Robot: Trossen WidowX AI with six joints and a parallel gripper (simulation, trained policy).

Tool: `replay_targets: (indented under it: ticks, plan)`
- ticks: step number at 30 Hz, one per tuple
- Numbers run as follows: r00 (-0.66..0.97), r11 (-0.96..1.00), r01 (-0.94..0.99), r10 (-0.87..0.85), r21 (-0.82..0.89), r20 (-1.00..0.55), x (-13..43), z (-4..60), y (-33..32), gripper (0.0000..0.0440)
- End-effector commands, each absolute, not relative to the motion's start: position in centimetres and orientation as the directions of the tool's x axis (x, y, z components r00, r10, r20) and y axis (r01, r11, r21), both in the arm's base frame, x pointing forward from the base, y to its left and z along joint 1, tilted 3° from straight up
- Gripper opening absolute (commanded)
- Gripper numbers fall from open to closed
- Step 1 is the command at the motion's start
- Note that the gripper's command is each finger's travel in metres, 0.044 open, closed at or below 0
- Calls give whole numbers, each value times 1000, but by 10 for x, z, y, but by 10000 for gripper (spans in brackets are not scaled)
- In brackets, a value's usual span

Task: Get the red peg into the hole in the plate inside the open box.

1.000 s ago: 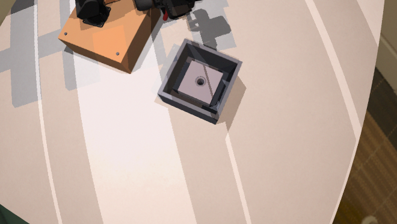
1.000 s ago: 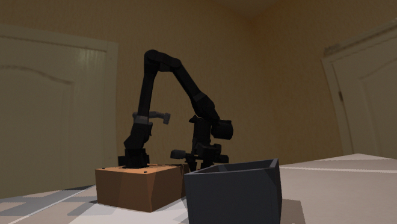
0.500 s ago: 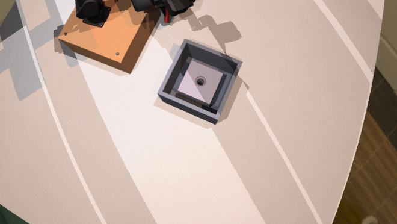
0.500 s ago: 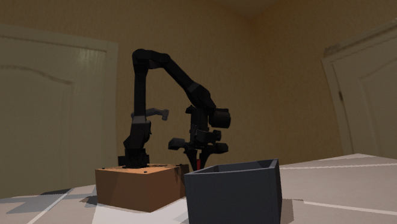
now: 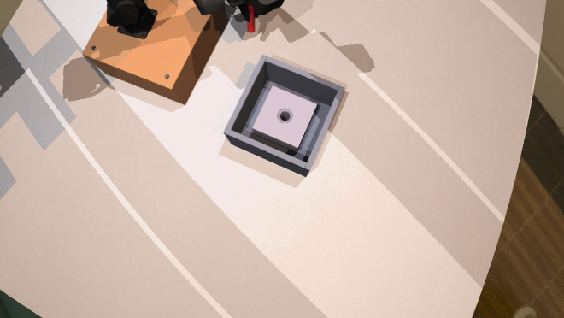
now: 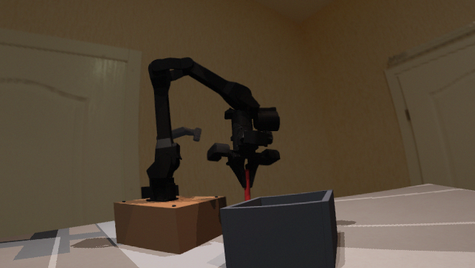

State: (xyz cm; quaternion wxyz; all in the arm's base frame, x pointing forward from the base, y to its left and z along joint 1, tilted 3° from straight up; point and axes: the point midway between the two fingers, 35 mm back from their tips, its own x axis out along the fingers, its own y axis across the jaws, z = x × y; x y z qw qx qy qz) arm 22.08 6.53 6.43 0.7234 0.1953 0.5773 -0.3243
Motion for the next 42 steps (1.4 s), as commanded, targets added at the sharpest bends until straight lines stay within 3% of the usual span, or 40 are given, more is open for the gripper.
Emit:
replay_targets:
  ticks: [1,17,42]
  plan:
    - [157,722,687,-252,-78,-955,234,82,58,0]
    - [188,684,728,-255,-40,-948,275,112,16,0]
    - [185,549,835,-227,32,-956,322,97,-62,5]
